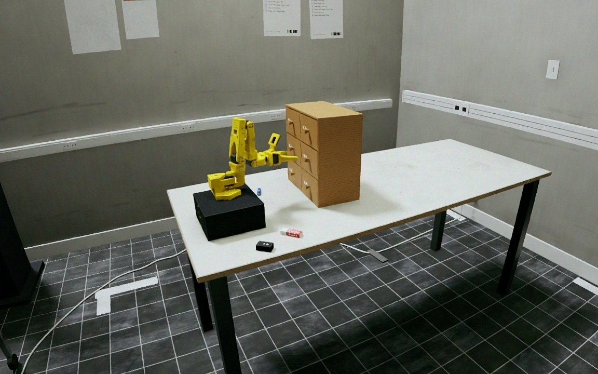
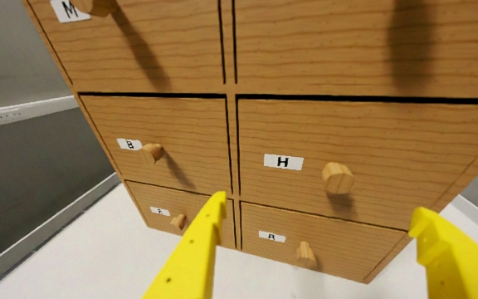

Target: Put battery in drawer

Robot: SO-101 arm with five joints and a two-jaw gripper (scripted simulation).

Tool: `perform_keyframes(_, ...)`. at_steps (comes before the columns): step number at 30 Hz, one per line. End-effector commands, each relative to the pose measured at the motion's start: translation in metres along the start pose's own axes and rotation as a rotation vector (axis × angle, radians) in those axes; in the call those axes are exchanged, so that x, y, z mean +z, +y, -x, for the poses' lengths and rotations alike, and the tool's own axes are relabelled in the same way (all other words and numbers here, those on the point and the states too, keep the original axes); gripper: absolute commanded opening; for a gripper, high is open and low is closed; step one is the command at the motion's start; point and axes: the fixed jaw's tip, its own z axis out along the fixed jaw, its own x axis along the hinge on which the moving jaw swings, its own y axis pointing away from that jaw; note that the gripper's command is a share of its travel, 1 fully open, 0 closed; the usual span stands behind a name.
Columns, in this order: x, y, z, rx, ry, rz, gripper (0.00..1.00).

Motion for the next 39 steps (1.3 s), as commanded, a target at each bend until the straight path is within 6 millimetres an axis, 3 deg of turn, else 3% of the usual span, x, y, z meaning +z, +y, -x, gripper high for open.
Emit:
perform_keyframes(1, 0.011, 0.027, 0.005, 0.007, -0.009, 0.102, 0.5)
perform_keyframes(7, 0.017, 0.07, 0.01, 0.007, -0.009, 0.259, 0.5)
perform_keyframes(9, 0.017, 0.07, 0.01, 0.007, -0.009, 0.259, 0.5)
perform_keyframes(11, 0.018, 0.086, 0.013, 0.006, -0.009, 0.312, 0.5)
perform_keyframes(39, 0.018, 0.086, 0.013, 0.006, -0.009, 0.313, 0.5)
